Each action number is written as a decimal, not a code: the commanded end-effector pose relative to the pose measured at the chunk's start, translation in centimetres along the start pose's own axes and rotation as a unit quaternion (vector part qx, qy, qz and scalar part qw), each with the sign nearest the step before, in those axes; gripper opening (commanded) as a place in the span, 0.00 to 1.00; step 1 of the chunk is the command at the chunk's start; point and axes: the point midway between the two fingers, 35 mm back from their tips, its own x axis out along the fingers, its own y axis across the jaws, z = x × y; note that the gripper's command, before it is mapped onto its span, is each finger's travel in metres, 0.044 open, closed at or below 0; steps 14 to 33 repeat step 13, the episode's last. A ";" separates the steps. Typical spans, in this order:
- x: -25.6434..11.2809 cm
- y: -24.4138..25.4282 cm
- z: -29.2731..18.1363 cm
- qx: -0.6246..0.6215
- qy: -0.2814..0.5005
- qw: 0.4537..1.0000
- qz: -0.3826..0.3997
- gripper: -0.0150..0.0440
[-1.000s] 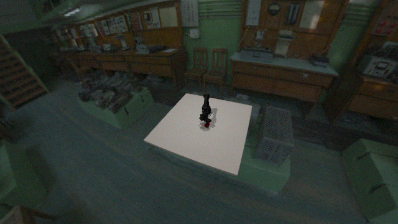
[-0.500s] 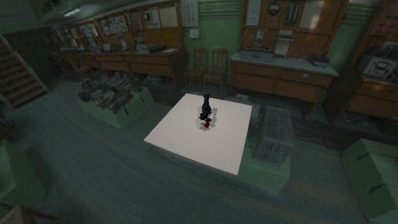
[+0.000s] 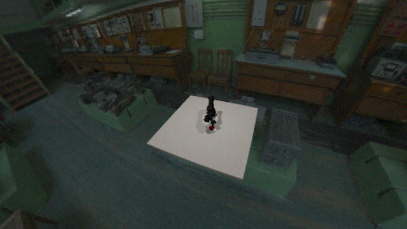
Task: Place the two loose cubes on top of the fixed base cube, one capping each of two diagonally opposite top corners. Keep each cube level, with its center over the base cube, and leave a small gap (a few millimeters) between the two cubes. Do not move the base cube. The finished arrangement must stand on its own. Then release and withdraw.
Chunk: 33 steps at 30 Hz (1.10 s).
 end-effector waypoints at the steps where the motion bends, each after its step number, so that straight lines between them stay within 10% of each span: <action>1: 0.0 1.3 -1.5 -0.001 0.001 1.000 0.000 0.93; 10: -0.3 7.0 -12.0 0.000 0.006 1.000 0.003 0.93; 33: -0.3 7.1 -12.2 0.000 0.006 1.000 0.003 0.93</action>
